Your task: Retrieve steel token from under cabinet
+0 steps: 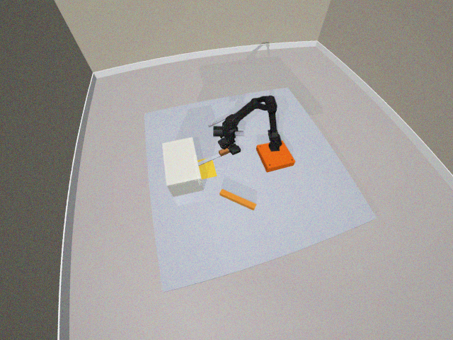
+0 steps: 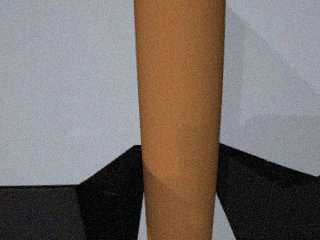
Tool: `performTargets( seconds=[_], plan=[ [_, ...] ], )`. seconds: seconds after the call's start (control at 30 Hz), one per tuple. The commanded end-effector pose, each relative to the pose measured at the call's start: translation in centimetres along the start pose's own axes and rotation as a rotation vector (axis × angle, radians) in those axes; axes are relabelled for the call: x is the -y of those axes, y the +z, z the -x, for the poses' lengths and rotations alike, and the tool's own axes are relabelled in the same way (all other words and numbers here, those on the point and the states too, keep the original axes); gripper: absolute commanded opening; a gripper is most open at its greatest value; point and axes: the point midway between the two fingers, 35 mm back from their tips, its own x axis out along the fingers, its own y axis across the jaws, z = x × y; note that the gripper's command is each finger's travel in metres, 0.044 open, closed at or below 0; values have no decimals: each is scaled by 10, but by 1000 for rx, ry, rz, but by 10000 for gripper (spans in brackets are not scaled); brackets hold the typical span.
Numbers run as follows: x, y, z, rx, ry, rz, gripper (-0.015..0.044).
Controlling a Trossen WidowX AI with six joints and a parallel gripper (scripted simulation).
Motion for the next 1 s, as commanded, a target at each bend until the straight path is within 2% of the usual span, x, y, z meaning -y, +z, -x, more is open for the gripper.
performTargets(
  seconds=[0.0,0.97],
  plan=[
    [0,7,0,-1,-3,-1,0],
    [1,41,1,2,-3,-1,0]
  ],
)
